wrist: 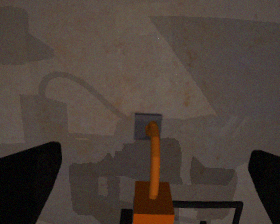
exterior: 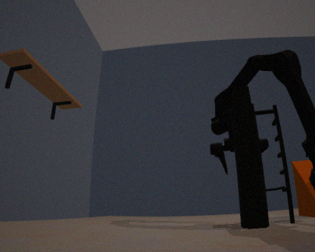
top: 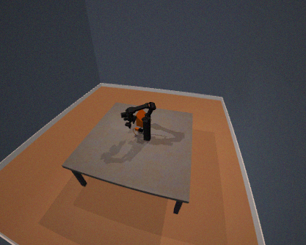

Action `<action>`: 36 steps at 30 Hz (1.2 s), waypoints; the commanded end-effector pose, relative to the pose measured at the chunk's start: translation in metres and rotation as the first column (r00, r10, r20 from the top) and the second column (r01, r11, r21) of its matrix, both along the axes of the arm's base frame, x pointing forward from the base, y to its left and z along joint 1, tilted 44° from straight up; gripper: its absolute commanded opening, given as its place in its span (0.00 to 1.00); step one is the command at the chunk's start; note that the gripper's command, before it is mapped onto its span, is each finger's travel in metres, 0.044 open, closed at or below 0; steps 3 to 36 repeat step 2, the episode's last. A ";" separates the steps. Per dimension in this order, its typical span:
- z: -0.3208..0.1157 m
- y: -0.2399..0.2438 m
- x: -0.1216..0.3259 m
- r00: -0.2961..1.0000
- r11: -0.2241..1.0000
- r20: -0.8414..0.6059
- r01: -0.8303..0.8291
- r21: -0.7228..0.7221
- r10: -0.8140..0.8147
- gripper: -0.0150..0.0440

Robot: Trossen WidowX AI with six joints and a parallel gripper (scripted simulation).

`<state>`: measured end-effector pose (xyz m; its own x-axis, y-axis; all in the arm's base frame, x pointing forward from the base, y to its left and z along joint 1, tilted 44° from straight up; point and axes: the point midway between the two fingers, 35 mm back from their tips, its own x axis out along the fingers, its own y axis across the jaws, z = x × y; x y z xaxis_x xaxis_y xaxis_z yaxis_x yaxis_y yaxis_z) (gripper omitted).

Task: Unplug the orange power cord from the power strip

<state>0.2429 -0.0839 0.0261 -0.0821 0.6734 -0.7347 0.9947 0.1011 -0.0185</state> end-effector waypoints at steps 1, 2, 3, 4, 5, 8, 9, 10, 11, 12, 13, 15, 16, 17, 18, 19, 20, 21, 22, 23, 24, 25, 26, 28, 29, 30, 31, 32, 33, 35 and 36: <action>0.000 -0.001 -0.001 1.000 1.000 0.000 -0.003 -0.003 0.003 1.00; 0.000 -0.001 -0.001 1.000 1.000 0.000 -0.003 -0.003 0.003 1.00; 0.000 -0.001 -0.001 1.000 1.000 0.000 -0.003 -0.003 0.003 1.00; 0.000 -0.001 -0.001 1.000 1.000 0.000 -0.003 -0.003 0.003 1.00; 0.000 -0.001 -0.001 1.000 1.000 0.000 -0.003 -0.003 0.003 1.00; 0.000 -0.001 -0.001 1.000 1.000 0.000 -0.003 -0.003 0.003 1.00; 0.000 -0.001 -0.001 1.000 1.000 0.000 -0.003 -0.003 0.003 1.00; 0.000 -0.001 -0.001 1.000 1.000 0.000 -0.003 -0.003 0.003 1.00; 0.000 -0.001 -0.001 1.000 1.000 0.000 -0.003 -0.003 0.003 1.00; 0.000 -0.001 -0.001 1.000 1.000 0.000 -0.003 -0.003 0.003 1.00; 0.000 -0.001 -0.001 1.000 1.000 0.000 -0.003 -0.003 0.003 1.00; 0.000 -0.001 -0.001 1.000 1.000 0.000 -0.003 -0.003 0.003 1.00; 0.000 -0.001 -0.001 1.000 1.000 0.000 -0.003 -0.003 0.003 1.00; 0.000 -0.001 -0.001 1.000 1.000 0.000 -0.003 -0.003 0.003 1.00; 0.000 -0.001 -0.001 1.000 1.000 0.000 -0.003 -0.003 0.003 1.00; 0.000 -0.001 -0.001 1.000 1.000 0.000 -0.003 -0.003 0.003 1.00; 0.000 -0.001 -0.001 1.000 1.000 0.000 -0.003 -0.003 0.003 1.00; 0.000 -0.001 -0.001 1.000 1.000 0.000 -0.003 -0.003 0.003 1.00; 0.000 -0.001 -0.001 1.000 1.000 0.000 -0.003 -0.003 0.003 1.00; 0.000 -0.001 -0.001 1.000 1.000 0.000 -0.003 -0.003 0.003 1.00; 0.000 -0.001 -0.001 1.000 1.000 0.000 -0.003 -0.003 0.003 1.00; 0.000 -0.001 -0.001 1.000 1.000 0.000 -0.003 -0.003 0.003 1.00; 0.000 -0.001 -0.001 1.000 1.000 0.000 -0.003 -0.003 0.003 1.00; 0.000 -0.001 -0.001 1.000 1.000 0.000 -0.003 -0.003 0.003 1.00; 0.000 -0.001 -0.001 1.000 1.000 0.000 -0.003 -0.003 0.003 1.00; 0.000 -0.001 -0.001 1.000 1.000 0.000 -0.003 -0.003 0.003 1.00; 0.000 -0.001 -0.001 1.000 1.000 0.000 -0.003 -0.003 0.003 1.00; 0.000 -0.001 -0.001 1.000 1.000 0.000 -0.003 -0.003 0.003 1.00; 0.000 -0.001 -0.001 1.000 1.000 0.000 -0.003 -0.003 0.003 1.00; 0.000 -0.001 -0.001 1.000 1.000 0.000 -0.003 -0.003 0.003 1.00; 0.000 -0.001 -0.001 1.000 1.000 0.000 -0.003 -0.003 0.003 1.00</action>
